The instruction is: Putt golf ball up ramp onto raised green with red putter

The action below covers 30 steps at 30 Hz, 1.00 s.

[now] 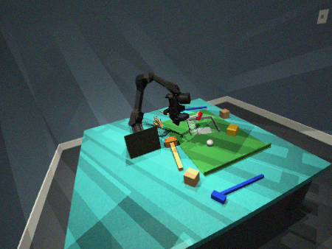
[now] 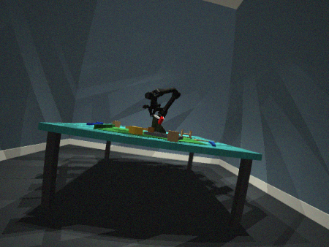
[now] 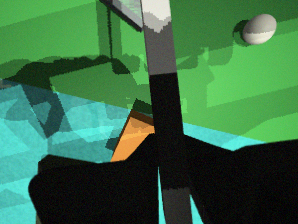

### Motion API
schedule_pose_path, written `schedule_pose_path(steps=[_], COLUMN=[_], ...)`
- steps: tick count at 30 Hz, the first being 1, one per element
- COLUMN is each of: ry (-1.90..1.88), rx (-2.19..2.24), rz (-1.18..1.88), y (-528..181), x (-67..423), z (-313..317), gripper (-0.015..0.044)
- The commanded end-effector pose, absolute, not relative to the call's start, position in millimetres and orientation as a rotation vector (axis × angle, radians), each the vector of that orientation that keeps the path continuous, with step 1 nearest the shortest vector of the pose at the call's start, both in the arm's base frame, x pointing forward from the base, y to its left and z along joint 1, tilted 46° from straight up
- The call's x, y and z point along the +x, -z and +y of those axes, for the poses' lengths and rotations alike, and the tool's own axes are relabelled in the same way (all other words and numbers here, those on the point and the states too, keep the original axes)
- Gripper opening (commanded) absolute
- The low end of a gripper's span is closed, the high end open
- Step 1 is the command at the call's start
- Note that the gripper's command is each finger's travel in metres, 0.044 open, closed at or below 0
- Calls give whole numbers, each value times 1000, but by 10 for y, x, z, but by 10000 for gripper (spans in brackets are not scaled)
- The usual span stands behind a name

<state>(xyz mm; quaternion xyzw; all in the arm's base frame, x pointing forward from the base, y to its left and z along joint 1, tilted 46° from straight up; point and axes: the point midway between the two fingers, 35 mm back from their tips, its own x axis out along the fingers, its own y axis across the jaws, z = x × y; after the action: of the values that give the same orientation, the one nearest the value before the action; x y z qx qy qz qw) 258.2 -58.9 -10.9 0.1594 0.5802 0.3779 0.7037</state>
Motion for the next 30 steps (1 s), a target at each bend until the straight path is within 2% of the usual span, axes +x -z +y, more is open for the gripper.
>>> schedule_pose_path(steps=[1, 16, 30], ry=[-735, -330, -327], rx=[459, 884, 890], rz=[1362, 1611, 1613], y=[278, 931, 1224], x=[2515, 1988, 1978], z=[-798, -1390, -1110], gripper=[0, 0, 0])
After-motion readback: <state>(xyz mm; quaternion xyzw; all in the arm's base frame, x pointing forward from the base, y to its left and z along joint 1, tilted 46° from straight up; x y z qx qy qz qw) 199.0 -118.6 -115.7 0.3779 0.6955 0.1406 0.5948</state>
